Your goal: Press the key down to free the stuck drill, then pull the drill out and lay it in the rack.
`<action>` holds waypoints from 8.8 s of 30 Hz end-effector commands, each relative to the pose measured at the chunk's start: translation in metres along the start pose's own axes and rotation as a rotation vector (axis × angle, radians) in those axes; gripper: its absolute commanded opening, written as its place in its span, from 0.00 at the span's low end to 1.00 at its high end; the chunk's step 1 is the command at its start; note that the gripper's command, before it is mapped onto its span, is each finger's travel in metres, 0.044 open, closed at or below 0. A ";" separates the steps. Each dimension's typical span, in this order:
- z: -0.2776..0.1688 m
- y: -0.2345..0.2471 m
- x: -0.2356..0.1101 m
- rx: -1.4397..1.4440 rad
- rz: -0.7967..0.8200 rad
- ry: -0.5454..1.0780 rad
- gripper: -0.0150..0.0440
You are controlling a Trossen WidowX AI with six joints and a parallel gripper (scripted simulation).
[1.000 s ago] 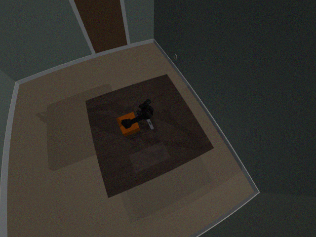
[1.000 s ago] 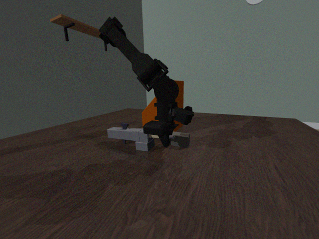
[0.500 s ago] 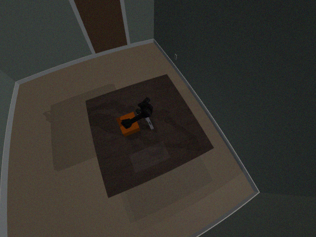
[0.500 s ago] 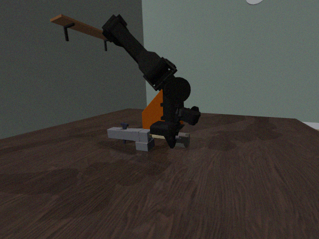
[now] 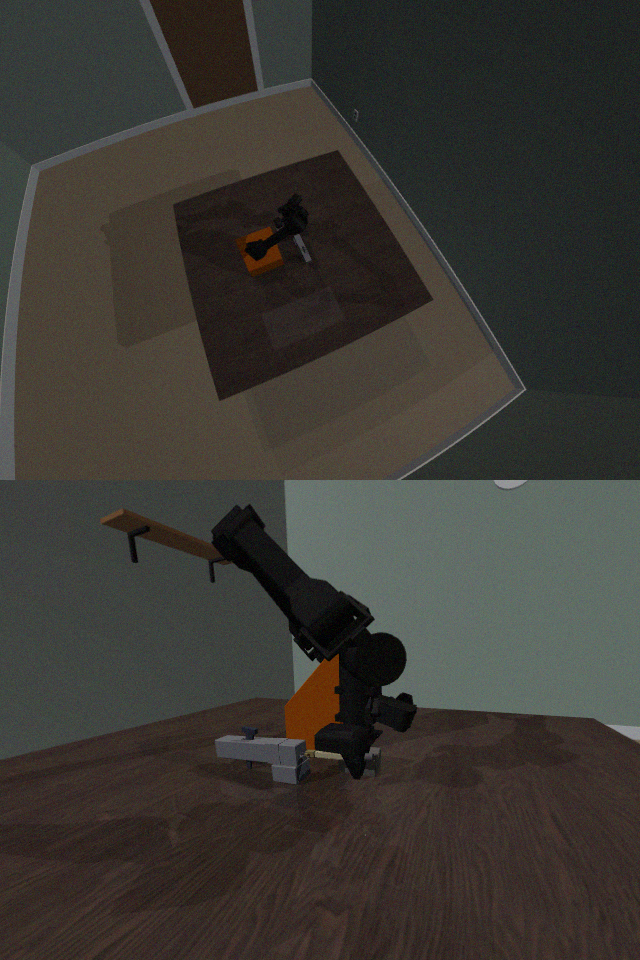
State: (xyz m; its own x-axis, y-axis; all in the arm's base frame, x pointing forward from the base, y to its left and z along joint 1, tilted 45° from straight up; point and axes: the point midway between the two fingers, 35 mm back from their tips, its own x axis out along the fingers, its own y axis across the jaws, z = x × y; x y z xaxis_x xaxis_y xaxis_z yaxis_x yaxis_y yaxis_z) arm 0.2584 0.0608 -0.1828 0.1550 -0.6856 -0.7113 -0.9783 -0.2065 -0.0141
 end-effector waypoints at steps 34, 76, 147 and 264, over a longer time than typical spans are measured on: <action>0.019 0.003 -0.011 -0.001 0.003 -0.002 0.25; 0.018 0.005 -0.025 -0.001 0.003 -0.003 0.25; 0.017 0.002 -0.046 -0.001 0.003 -0.004 0.25; 0.033 0.073 0.012 -0.002 -0.002 -0.018 0.57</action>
State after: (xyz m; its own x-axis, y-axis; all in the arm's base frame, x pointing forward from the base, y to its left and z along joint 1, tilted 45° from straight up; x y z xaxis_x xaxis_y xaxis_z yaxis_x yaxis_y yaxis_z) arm 0.1840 0.0605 -0.2162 0.1561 -0.6715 -0.7244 -0.9775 -0.2101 -0.0159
